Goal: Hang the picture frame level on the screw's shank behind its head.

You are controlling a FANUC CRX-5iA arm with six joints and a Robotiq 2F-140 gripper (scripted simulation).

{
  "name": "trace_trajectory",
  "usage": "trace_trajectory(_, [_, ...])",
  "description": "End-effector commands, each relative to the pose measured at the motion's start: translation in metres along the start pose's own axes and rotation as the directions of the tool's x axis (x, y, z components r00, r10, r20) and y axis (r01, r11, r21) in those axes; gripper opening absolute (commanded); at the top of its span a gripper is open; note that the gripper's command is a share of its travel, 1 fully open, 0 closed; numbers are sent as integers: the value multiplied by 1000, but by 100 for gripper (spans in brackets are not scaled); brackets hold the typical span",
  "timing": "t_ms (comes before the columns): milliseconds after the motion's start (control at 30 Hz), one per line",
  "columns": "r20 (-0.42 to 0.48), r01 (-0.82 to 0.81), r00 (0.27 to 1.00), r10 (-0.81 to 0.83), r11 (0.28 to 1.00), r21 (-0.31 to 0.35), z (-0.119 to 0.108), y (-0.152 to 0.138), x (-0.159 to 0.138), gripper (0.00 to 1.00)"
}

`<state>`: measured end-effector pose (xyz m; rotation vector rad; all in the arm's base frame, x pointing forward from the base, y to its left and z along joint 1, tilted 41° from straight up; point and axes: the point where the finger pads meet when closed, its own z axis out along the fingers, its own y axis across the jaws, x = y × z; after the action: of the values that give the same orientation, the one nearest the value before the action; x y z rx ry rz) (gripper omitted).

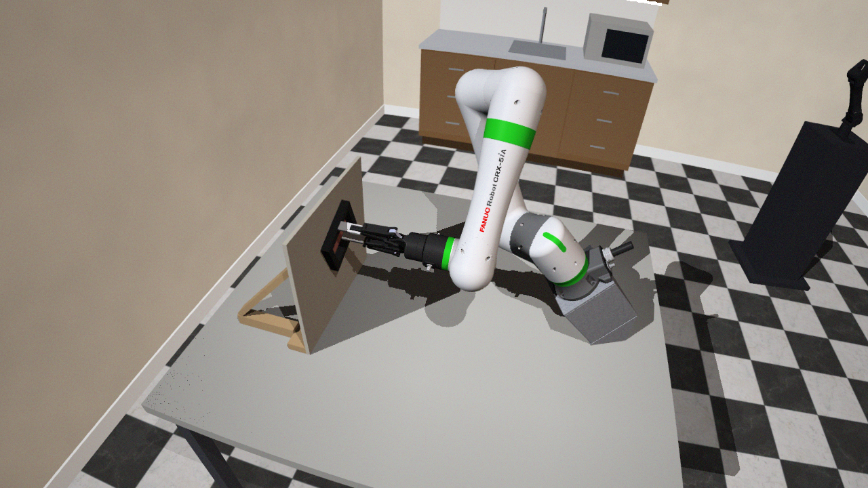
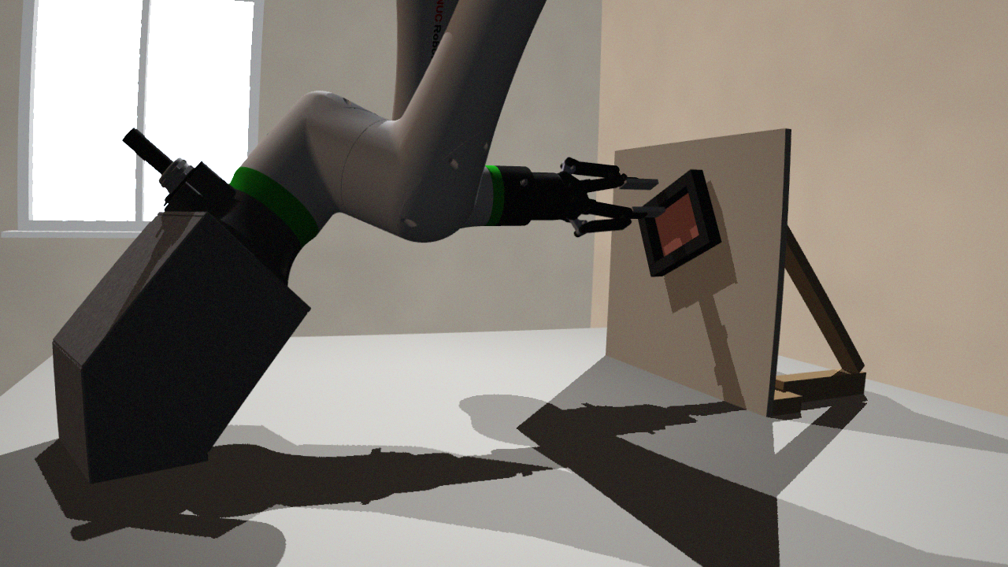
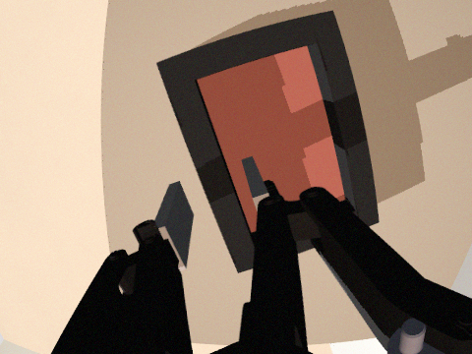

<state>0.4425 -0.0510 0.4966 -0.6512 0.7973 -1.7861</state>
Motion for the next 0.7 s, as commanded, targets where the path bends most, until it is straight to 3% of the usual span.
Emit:
trace_trajectory(0, [0, 0, 1000, 0, 1000, 0, 5, 0, 0, 29])
trace_trajectory(667, [0, 0, 1000, 0, 1000, 0, 24, 0, 0, 29])
